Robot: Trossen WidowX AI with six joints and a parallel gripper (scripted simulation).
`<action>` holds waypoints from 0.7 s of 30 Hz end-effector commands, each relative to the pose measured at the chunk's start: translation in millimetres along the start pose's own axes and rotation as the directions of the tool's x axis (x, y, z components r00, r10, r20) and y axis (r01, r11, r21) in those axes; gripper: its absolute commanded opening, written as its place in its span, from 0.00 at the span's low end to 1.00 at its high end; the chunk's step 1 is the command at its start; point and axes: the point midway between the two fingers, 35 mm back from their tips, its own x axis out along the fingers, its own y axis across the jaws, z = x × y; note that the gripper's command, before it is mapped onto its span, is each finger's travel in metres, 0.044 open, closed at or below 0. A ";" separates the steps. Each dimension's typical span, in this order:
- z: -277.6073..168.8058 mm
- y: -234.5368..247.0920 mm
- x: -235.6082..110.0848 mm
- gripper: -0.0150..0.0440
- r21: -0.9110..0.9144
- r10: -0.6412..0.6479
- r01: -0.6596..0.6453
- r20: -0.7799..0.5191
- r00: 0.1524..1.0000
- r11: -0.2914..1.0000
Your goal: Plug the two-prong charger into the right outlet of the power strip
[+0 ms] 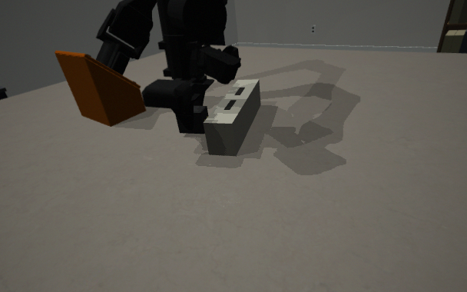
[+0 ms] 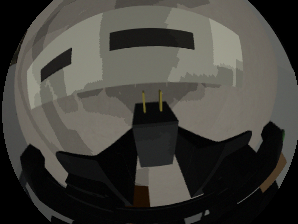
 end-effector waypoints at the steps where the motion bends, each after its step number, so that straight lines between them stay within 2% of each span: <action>1: 0.8 0.6 0.0 0.25 0.006 0.004 -0.004 0.001 1.000 1.000; 21: 7.1 1.0 -0.5 0.25 0.006 0.004 -0.004 0.001 1.000 1.000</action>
